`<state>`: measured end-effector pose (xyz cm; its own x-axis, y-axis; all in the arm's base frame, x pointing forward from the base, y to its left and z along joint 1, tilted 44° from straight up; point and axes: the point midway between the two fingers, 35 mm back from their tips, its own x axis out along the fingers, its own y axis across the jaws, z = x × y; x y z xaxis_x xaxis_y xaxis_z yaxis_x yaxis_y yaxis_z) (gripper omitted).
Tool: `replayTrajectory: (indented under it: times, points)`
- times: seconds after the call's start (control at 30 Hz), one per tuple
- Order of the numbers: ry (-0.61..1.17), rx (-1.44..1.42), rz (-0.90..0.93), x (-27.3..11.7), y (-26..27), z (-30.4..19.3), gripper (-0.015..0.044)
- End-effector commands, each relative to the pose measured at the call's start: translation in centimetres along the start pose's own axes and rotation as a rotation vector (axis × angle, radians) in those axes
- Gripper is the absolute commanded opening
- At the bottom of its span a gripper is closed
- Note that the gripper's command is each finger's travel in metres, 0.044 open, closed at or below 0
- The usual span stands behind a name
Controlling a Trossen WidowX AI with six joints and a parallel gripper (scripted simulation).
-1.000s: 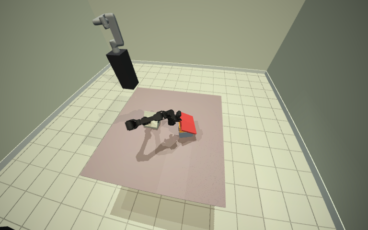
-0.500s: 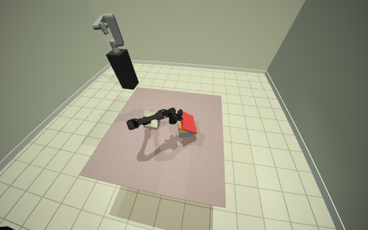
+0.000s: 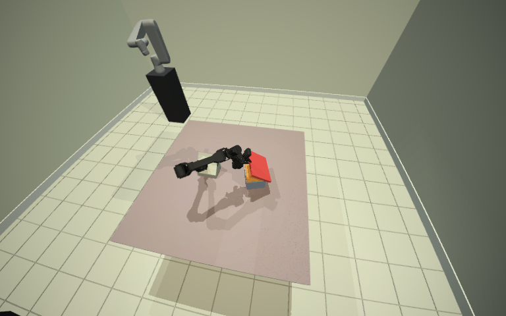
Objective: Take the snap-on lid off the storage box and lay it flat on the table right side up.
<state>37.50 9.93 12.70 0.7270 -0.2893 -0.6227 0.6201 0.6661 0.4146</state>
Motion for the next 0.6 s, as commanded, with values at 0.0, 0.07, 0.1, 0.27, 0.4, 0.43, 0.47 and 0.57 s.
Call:
replayTrajectory:
  times: [0.0, 0.07, 0.1, 0.27, 0.4, 0.43, 0.47, 0.57]
  points:
    - [-0.002, 0.009, 0.016, -0.5, 0.9, 0.1, 0.0000]
    - [-0.002, 0.009, 0.016, -0.7, 1.1, 0.1, 0.0000]
    - [-0.002, 0.009, 0.016, -0.8, 1.2, 0.1, 0.0000]
    - [-0.002, 0.009, 0.016, -1.2, 1.7, 0.1, 0.0000]
    - [-0.002, 0.009, 0.016, -1.6, 2.1, 0.1, 0.0000]
    - [-0.001, 0.009, 0.016, -1.6, 2.2, 0.1, 0.0000]
    - [-0.001, 0.009, 0.016, -1.7, 2.3, 0.1, 0.0000]
    - [-0.001, 0.009, 0.016, -1.8, 2.4, 0.1, 0.0000]
